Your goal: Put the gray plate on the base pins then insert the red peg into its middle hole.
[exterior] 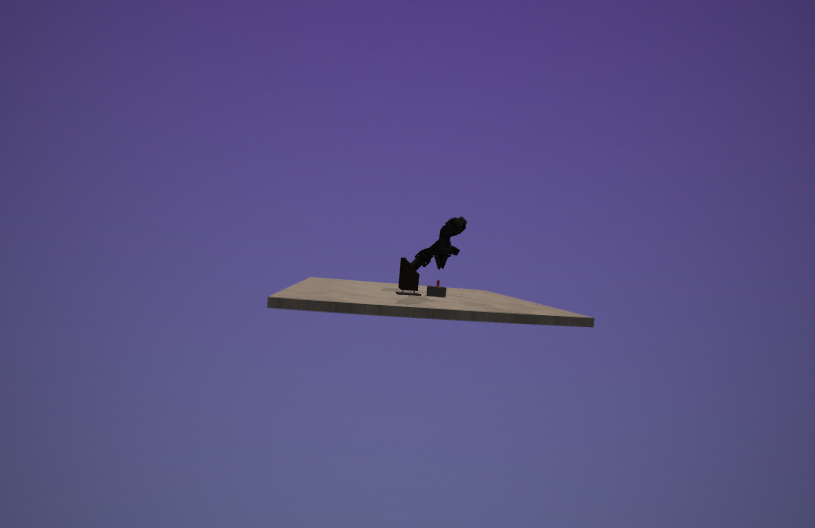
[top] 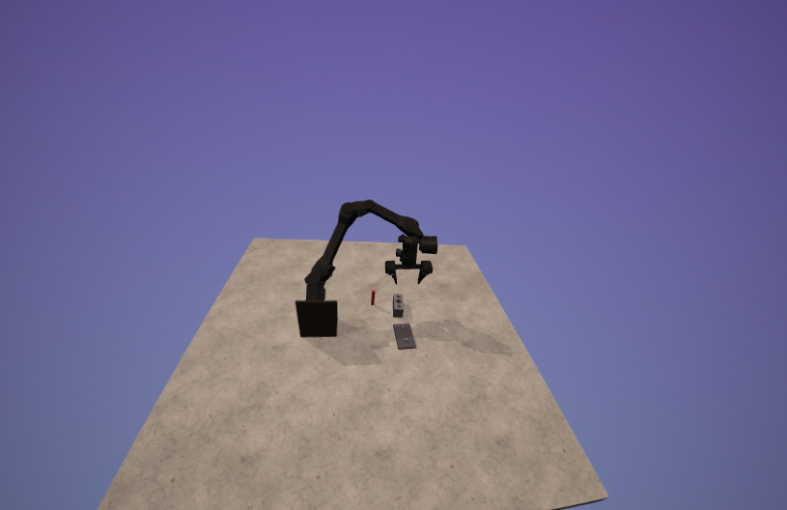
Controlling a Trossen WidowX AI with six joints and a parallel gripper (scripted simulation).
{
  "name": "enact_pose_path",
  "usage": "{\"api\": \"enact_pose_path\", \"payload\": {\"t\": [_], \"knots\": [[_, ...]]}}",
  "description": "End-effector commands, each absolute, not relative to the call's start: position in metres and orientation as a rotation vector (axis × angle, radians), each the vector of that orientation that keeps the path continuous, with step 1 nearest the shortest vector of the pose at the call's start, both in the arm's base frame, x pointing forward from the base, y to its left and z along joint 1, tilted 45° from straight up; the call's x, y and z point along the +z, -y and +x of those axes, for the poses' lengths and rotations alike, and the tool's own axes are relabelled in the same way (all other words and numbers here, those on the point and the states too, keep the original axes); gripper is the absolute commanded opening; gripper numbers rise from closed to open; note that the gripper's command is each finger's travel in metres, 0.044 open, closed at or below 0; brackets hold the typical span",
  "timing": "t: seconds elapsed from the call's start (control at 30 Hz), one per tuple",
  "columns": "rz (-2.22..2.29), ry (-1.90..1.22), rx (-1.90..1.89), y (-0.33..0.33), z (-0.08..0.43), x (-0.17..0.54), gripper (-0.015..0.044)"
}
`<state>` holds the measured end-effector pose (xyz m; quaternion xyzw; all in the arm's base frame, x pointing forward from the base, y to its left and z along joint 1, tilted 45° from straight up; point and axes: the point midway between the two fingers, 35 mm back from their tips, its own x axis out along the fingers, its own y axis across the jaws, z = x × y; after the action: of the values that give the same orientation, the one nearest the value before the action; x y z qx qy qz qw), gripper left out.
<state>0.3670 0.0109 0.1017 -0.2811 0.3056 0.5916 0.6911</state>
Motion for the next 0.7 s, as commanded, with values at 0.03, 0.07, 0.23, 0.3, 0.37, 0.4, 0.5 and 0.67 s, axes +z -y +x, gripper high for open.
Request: {"api": "enact_pose_path", "payload": {"t": [0.03,0.07,0.23,0.3,0.37,0.4,0.5,0.67], "knots": [[-0.542,-0.685,1.39,-0.004,0.343,0.093,0.044],[-0.542,-0.685,1.39,-0.004,0.343,0.093,0.044],[-0.542,-0.686,1.39,-0.011,0.344,0.085,0.044],[-0.542,-0.685,1.39,-0.032,0.346,0.063,0.044],[-0.541,-0.683,1.391,-0.047,0.346,0.049,0.044],[-0.54,-0.682,1.391,-0.049,0.345,0.047,0.044],[-0.54,-0.682,1.391,-0.049,0.345,0.047,0.044],[-0.54,-0.682,1.391,-0.061,0.346,0.039,0.044]]}}
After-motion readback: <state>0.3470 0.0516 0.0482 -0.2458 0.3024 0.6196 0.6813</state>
